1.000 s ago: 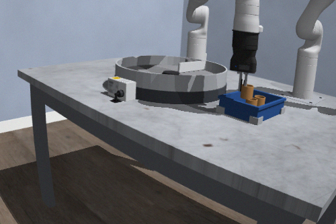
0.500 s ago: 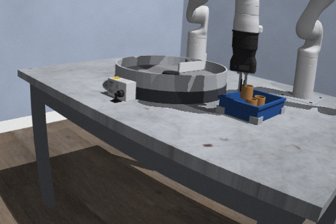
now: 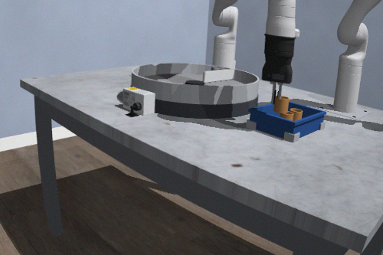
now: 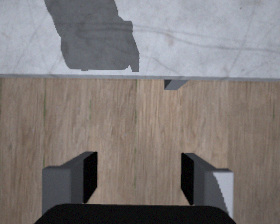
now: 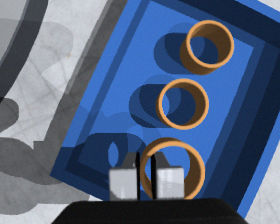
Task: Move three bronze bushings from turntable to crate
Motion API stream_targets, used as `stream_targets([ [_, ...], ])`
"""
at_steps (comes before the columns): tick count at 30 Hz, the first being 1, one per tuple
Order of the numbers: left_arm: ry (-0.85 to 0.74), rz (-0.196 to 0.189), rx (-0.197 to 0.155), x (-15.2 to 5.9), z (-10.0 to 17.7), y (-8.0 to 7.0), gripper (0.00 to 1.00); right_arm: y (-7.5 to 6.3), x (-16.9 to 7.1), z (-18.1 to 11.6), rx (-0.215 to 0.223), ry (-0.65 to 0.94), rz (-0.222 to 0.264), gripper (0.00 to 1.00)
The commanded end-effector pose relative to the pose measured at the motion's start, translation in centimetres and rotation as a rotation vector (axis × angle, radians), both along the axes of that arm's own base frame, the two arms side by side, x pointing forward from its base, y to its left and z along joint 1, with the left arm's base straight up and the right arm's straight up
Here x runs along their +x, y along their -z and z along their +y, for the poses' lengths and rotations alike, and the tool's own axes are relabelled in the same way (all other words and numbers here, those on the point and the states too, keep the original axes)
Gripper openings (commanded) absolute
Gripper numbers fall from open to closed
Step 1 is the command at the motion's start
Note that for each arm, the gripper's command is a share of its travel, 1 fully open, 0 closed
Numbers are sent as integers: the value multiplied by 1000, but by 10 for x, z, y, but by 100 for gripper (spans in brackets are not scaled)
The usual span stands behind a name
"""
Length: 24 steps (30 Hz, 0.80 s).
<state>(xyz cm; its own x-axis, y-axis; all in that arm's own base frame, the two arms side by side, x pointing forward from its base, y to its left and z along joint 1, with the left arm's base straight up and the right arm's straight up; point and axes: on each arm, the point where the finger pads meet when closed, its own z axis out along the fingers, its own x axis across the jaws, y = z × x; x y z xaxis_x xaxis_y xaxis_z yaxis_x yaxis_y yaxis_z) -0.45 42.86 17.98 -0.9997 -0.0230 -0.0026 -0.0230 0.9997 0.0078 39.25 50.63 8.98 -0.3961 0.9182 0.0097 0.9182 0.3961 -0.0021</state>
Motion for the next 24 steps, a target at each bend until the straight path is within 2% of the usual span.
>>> stream_targets([
  [1, 4, 2, -8, -3, -4, -1, 100, 0, 4, -2, 0, 10, -8, 0],
  [15, 4, 2, -8, -3, -4, -1, 100, 4, 4, -2, 0, 10, -8, 0],
  [24, 4, 2, -8, -3, -4, -1, 100, 17, 5, -2, 0, 10, -8, 0],
])
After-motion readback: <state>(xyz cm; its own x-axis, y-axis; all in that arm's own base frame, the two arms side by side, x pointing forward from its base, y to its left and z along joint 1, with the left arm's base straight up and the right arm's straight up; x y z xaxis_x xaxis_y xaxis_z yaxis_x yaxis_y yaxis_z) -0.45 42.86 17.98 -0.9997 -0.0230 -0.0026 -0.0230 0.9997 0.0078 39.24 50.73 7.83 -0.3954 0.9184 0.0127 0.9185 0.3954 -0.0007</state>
